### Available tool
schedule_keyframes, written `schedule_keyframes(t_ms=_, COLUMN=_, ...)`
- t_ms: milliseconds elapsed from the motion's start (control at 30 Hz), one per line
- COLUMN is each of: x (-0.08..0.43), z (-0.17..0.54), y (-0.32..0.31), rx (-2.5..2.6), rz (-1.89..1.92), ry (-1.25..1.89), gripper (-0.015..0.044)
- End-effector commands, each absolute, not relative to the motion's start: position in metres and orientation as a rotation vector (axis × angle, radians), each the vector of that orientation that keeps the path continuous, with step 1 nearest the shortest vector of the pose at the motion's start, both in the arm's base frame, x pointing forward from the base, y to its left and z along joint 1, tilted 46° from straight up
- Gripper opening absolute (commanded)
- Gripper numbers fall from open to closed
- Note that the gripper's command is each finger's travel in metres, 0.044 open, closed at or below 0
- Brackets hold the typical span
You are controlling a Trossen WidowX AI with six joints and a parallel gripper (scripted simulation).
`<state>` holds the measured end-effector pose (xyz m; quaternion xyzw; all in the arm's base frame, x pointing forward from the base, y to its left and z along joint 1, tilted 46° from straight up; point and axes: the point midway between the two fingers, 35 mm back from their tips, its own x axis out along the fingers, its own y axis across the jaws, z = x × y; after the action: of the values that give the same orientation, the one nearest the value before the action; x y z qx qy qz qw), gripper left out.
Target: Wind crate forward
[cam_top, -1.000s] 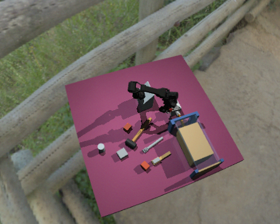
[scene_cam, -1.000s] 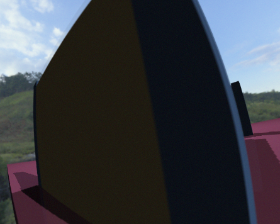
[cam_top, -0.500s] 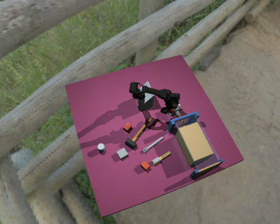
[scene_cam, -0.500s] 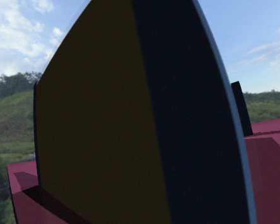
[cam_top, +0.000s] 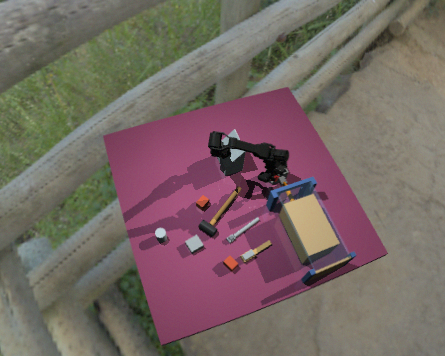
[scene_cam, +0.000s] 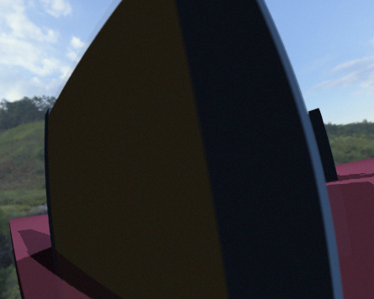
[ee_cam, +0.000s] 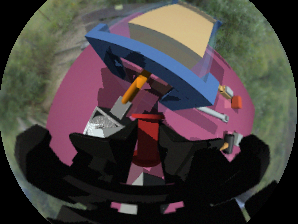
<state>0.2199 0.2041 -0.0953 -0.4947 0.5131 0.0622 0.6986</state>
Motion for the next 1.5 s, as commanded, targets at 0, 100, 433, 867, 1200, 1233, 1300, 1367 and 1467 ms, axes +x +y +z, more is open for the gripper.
schedule_keyframes(t_ms=0, x=0.227, z=-0.103, y=0.211, rx=-1.084, rz=0.139, ry=1.143, gripper=0.0)
schedule_keyframes(t_ms=100, x=0.229, z=-0.105, y=0.213, rx=-1.084, rz=0.139, ry=1.142, gripper=0.0)
schedule_keyframes(t_ms=433, x=0.234, z=-0.112, y=0.222, rx=-1.083, rz=0.14, ry=1.142, gripper=0.0)
schedule_keyframes(t_ms=867, x=0.239, z=-0.121, y=0.233, rx=-1.082, rz=0.14, ry=1.141, gripper=0.0)
schedule_keyframes(t_ms=1200, x=0.241, z=-0.129, y=0.242, rx=-1.081, rz=0.14, ry=1.141, gripper=0.0)
schedule_keyframes(t_ms=1233, x=0.242, z=-0.13, y=0.243, rx=-1.081, rz=0.14, ry=1.141, gripper=0.0)
schedule_keyframes(t_ms=1300, x=0.242, z=-0.132, y=0.245, rx=-1.081, rz=0.14, ry=1.141, gripper=0.0)
schedule_keyframes(t_ms=1367, x=0.242, z=-0.133, y=0.247, rx=-1.081, rz=0.141, ry=1.14, gripper=0.0)
schedule_keyframes(t_ms=1467, x=0.242, z=-0.136, y=0.249, rx=-1.08, rz=0.141, ry=1.14, gripper=0.0)
